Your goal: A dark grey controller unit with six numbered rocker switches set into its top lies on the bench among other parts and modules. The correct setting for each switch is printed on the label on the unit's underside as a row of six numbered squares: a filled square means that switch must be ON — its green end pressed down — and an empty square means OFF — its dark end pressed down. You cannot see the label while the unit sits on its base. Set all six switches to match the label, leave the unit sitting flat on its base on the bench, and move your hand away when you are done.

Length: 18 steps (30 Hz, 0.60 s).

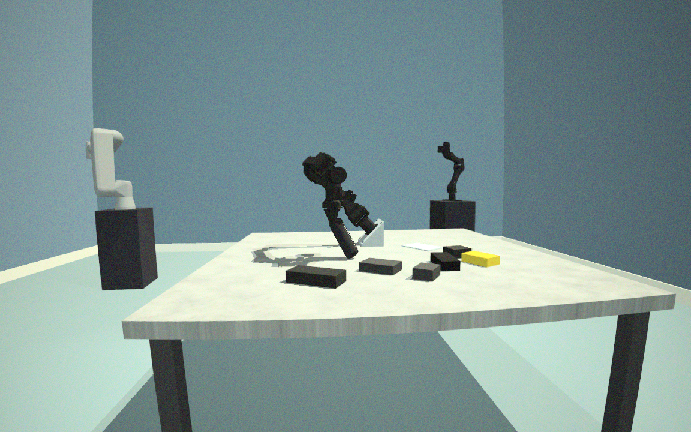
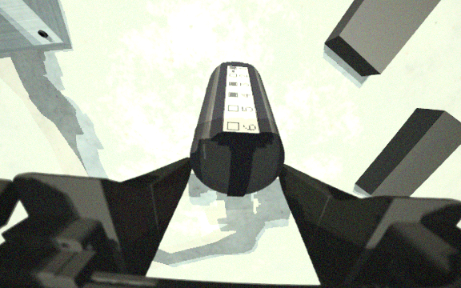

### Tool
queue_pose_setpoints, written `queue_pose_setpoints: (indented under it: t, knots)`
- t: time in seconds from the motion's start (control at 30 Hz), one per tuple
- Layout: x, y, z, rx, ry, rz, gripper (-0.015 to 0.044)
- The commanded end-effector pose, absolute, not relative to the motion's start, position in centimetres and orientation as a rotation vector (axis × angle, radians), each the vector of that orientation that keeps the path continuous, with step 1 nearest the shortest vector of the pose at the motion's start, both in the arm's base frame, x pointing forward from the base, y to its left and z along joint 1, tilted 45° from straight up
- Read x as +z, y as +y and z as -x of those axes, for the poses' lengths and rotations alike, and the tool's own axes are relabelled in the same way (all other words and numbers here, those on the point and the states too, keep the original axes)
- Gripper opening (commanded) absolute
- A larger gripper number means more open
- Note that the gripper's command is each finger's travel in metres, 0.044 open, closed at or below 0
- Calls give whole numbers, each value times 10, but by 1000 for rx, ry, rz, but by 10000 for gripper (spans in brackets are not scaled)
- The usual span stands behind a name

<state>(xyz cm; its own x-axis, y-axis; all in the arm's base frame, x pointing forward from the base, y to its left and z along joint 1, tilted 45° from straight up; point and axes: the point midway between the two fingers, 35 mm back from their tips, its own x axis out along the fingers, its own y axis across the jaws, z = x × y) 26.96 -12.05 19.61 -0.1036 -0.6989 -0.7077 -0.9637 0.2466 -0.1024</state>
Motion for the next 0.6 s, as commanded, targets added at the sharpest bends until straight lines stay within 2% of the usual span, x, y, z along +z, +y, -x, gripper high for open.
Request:
queue_pose_setpoints:
  t: [0.0,0.57]
  knots:
    - [195,-126,-267,524,1880,1508,338]
    - [198,-138,-264,523,1880,1508,338]
